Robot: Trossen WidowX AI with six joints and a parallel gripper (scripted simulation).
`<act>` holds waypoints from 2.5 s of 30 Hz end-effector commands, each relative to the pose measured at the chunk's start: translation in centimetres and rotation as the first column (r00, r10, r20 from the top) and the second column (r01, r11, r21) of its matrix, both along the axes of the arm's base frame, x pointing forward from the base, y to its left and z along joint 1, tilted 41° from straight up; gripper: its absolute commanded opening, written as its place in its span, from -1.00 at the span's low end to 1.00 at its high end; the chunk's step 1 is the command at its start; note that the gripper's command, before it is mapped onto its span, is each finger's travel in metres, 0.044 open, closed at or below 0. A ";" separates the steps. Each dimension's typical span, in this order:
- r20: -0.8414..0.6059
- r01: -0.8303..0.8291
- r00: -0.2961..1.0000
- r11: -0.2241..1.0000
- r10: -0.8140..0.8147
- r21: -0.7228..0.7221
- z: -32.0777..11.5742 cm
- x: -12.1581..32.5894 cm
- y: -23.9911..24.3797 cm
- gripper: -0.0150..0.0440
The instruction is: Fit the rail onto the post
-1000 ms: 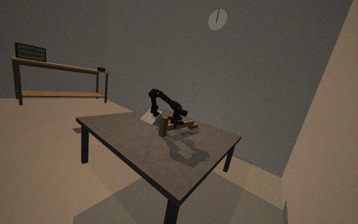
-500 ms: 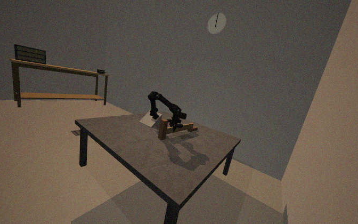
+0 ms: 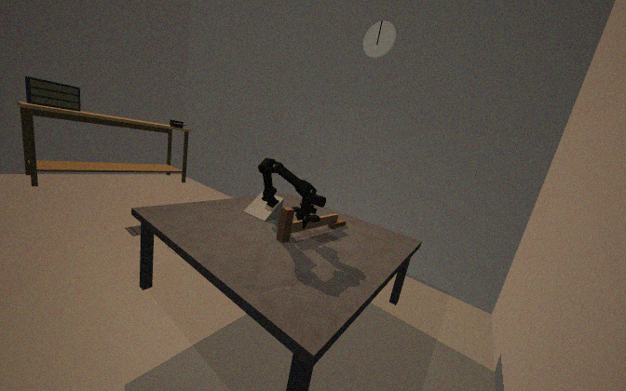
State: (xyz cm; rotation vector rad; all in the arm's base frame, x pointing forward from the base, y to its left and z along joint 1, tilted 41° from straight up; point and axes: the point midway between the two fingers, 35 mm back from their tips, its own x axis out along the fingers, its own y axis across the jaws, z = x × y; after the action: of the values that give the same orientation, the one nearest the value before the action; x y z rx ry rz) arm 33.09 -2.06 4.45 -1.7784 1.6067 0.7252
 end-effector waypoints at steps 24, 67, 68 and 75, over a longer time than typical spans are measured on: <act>0.001 -0.004 1.000 1.000 0.004 -0.001 0.7 0.0 -0.6 -0.49; 0.000 0.001 1.000 1.000 -0.001 -0.002 1.3 0.0 -1.4 0.04; 0.000 0.001 1.000 1.000 -0.001 -0.002 1.3 0.0 -1.4 0.13; 0.000 0.001 1.000 1.000 -0.001 -0.002 1.3 0.0 -1.4 0.75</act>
State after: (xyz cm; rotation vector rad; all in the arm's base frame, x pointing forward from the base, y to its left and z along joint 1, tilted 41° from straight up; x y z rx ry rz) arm 33.04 -3.45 5.72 -1.7788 1.6072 0.7244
